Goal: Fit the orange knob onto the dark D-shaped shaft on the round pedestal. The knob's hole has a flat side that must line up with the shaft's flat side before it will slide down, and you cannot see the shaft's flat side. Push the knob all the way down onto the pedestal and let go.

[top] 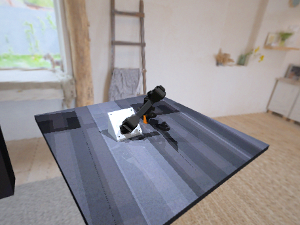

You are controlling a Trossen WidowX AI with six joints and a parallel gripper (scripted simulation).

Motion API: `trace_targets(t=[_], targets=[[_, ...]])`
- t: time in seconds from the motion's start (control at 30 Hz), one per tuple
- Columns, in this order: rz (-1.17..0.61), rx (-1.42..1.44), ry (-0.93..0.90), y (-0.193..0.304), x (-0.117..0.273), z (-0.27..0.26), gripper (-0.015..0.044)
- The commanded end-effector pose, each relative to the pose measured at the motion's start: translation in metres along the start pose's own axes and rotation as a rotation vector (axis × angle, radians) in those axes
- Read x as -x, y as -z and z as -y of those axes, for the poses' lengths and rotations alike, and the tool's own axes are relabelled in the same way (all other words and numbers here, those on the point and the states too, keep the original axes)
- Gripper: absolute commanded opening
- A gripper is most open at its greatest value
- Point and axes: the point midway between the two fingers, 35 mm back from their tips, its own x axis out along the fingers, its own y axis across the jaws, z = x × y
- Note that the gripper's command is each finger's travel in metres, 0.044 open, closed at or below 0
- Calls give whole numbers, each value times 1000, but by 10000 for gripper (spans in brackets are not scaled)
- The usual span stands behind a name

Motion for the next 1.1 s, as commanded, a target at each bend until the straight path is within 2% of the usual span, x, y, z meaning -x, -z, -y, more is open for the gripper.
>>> trace_targets(t=[0.0,0.07,0.23,0.27,0.93,1.07], targets=[[2,6,3,0,0,0,151],[2,6,3,0,0,0,138],[2,7,0,-3,12,-2,6],[2,7,-1,-4,18,-2,0],[0,8,-3,-2,132,-2,0],[0,8,-2,0,140,-1,0]])
